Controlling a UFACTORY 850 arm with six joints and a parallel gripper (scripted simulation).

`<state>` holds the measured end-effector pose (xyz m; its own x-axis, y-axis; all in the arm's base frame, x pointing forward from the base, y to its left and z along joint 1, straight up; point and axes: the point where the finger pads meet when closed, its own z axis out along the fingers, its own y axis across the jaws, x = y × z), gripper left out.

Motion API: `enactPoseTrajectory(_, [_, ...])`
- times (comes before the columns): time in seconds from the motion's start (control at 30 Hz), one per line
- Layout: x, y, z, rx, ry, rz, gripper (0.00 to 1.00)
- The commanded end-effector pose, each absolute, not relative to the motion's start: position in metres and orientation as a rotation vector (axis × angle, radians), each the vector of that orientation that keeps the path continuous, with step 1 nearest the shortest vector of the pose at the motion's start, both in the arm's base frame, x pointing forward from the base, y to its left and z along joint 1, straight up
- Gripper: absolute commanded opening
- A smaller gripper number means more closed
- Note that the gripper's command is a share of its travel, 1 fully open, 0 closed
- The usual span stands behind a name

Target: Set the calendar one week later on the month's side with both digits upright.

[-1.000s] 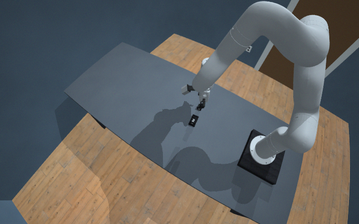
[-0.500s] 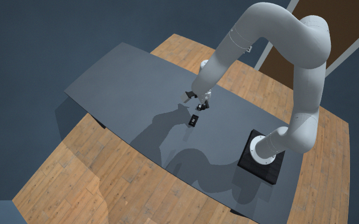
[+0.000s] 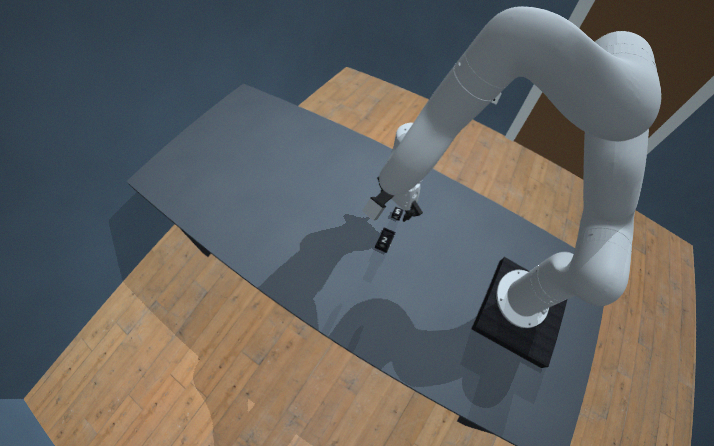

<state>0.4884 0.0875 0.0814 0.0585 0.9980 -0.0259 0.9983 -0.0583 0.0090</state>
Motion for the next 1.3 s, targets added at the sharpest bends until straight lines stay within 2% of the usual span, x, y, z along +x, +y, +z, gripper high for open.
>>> enactPoseTrajectory(0.0, [0.487, 0.094, 0.082, 2.095, 2.343, 0.001, 1.0])
enactPoseTrajectory(1.27, [0.474, 0.128, 0.081, 0.783, 3.044, 0.003, 1.0])
